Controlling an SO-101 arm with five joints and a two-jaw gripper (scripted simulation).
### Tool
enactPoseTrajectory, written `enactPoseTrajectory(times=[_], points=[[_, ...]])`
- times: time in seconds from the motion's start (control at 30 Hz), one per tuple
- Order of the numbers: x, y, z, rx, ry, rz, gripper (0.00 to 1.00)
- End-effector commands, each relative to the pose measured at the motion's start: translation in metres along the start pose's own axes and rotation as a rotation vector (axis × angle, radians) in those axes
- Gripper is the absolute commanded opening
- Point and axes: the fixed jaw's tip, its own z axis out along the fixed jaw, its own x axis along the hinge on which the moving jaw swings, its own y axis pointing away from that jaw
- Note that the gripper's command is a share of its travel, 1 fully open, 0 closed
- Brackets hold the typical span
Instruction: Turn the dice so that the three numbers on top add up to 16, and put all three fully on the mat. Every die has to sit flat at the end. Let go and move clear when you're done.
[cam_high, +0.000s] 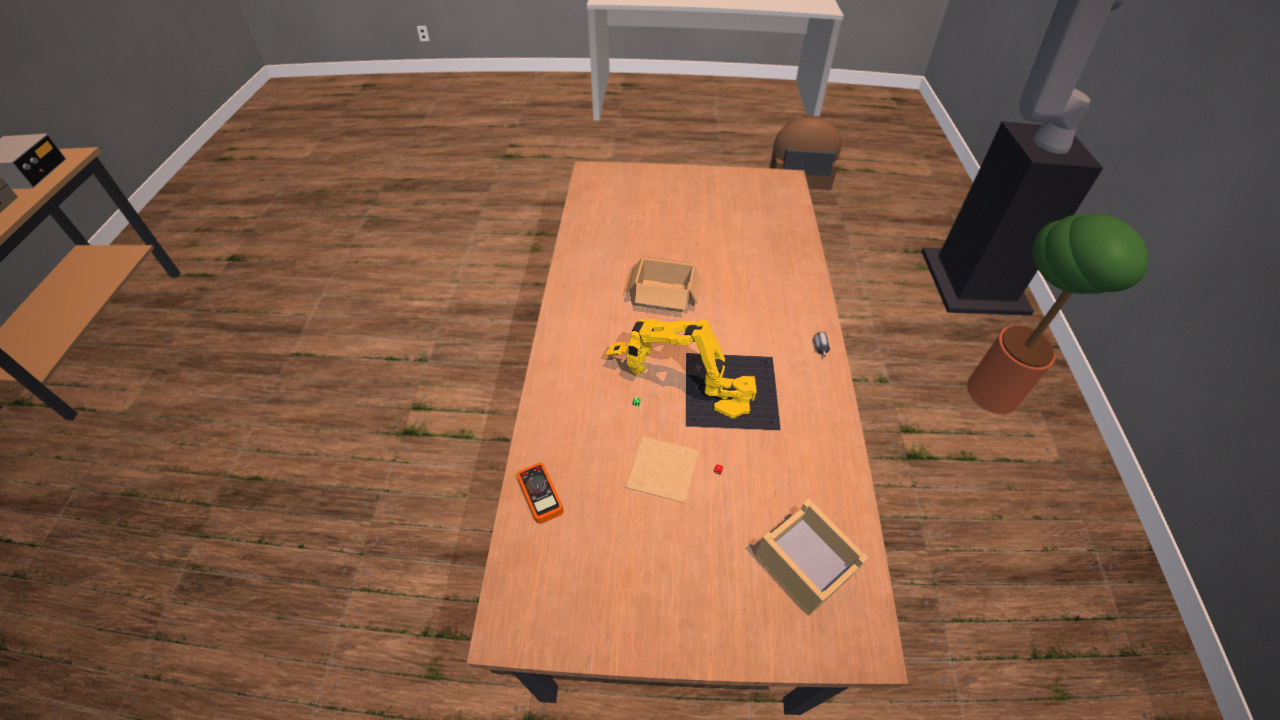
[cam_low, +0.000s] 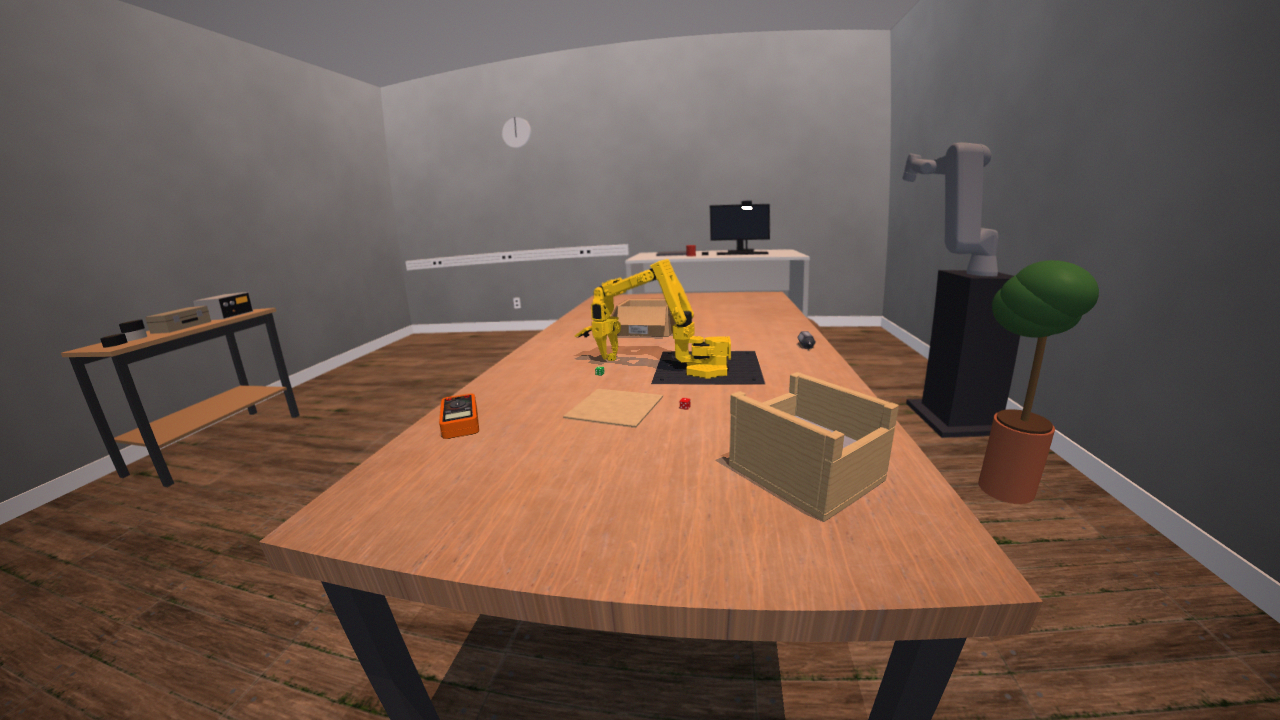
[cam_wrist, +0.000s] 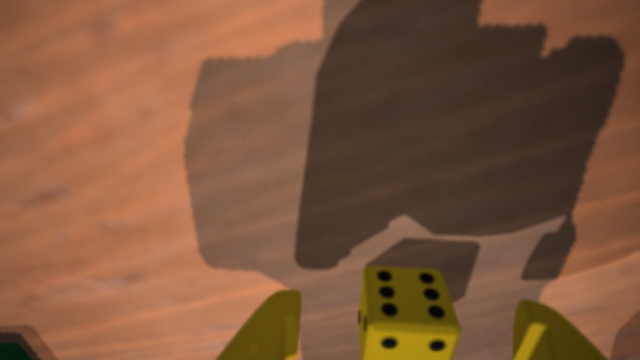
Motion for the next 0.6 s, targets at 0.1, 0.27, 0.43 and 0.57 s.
enactPoseTrajectory(times=[0.1,0.27,0.43,0.57], points=[[0.0048,0.0015,0.0070,0.001,0.029,0.000,0.25],[0.0048,0.0013,0.0070,0.001,0.029,0.000,0.25],[0.0048,0.0006,0.0070,0.001,0.029,0.000,0.24],[0.0047,-0.0005,0.0070,0.001,0.029,0.000,0.22]])
